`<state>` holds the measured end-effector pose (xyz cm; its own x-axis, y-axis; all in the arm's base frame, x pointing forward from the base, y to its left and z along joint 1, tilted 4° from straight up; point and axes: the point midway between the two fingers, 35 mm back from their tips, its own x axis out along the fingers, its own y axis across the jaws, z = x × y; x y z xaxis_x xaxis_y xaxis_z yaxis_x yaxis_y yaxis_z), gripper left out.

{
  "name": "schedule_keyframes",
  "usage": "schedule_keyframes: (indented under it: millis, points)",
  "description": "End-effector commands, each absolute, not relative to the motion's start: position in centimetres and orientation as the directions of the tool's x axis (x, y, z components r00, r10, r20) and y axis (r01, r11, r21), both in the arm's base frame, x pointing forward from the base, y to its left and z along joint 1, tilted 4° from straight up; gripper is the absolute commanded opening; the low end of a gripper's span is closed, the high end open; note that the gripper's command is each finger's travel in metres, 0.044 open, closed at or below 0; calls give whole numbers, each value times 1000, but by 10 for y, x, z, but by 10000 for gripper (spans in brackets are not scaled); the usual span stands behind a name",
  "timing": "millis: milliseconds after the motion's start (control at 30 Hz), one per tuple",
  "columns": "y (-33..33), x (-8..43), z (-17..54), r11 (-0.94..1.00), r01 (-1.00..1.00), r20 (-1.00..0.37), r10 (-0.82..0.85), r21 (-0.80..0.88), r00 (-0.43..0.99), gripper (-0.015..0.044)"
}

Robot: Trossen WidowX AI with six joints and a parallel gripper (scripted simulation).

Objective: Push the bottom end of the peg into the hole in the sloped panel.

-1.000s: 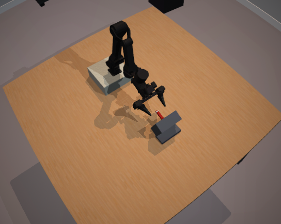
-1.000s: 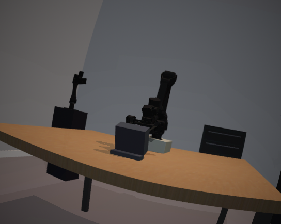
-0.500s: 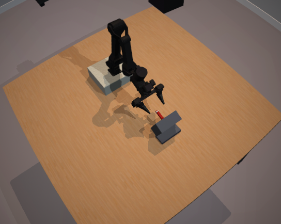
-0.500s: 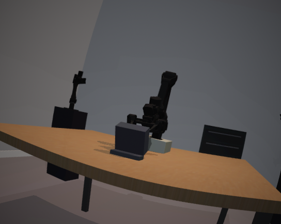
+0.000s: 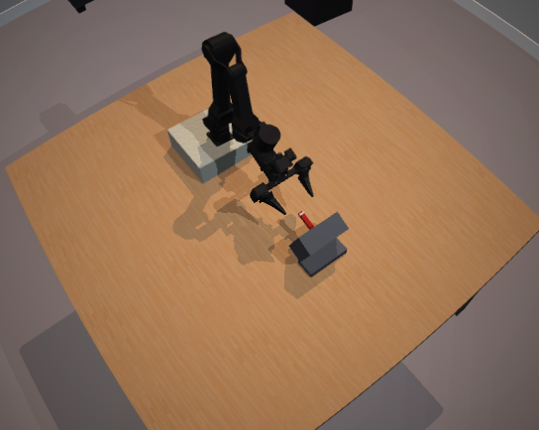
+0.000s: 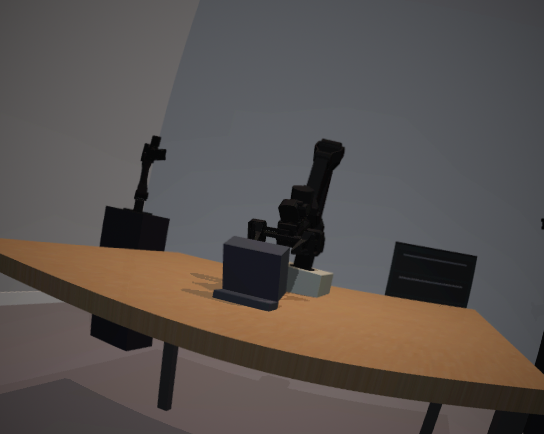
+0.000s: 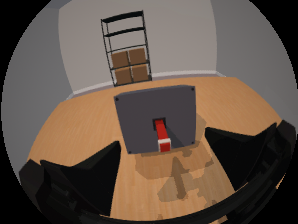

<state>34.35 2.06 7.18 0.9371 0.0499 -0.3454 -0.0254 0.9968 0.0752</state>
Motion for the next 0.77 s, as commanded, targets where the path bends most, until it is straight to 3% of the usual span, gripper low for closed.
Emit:
schedule_keyframes:
  millis: [0, 733]
  points:
    - [20, 341, 73, 997, -24, -346, 47, 71, 937, 440]
    - [20, 327, 80, 997, -24, -345, 47, 70, 937, 440]
